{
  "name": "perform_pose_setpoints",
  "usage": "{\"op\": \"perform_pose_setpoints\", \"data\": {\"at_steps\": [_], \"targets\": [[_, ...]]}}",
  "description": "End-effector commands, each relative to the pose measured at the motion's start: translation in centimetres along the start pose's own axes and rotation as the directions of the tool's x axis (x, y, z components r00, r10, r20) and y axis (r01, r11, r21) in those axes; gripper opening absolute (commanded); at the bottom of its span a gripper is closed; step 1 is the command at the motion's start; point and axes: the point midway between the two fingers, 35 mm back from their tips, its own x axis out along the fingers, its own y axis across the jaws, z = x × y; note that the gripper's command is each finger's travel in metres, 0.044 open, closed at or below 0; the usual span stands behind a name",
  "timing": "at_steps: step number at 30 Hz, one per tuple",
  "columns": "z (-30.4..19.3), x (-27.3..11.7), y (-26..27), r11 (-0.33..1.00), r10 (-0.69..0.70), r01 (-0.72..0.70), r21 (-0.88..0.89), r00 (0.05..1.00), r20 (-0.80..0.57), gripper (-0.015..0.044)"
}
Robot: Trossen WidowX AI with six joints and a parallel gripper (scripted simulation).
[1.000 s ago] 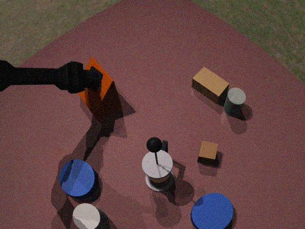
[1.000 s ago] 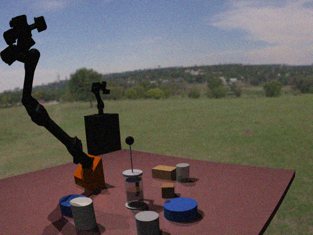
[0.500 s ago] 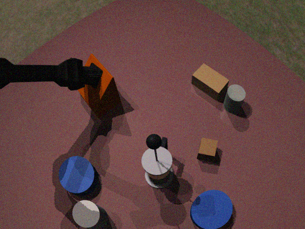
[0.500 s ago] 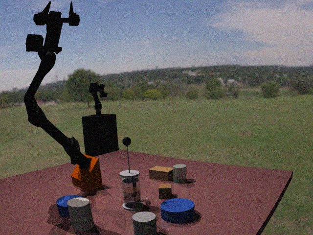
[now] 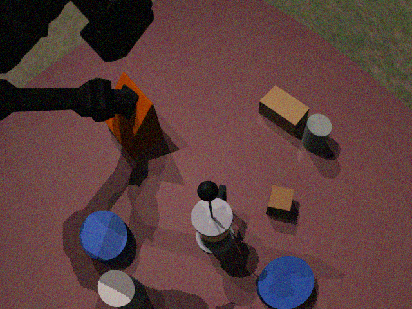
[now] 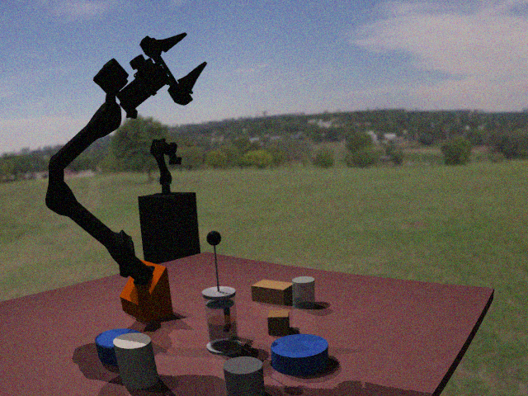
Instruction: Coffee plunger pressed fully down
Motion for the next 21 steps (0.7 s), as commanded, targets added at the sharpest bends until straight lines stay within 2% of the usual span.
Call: {"op": "perform_pose_setpoints", "data": {"at_steps": [1, 6, 10, 13, 17, 19, 21], "targets": [[-2.1, -0.7, -6.7, 0.947, -0.268, 0.27, -0.175, 0.963, 0.032, 0.044], [-4.2, -3.4, -14.0, 0.742, -0.546, 0.534, -0.405, 0.832, 0.097, 0.044], [-5.3, -7.0, -19.4, 0.448, -0.722, 0.662, -0.601, 0.665, 0.194, 0.044], [-5.4, -10.2, -22.6, 0.171, -0.797, 0.67, -0.722, 0.525, 0.298, 0.044], [-4.9, -14.4, -25.4, -0.197, -0.814, 0.562, -0.803, 0.363, 0.453, 0.044], [-4.7, -15.1, -25.8, -0.261, -0.809, 0.53, -0.807, 0.337, 0.483, 0.044], [-4.8, -15.3, -26.2, -0.26, -0.809, 0.531, -0.807, 0.337, 0.482, 0.044]]}}
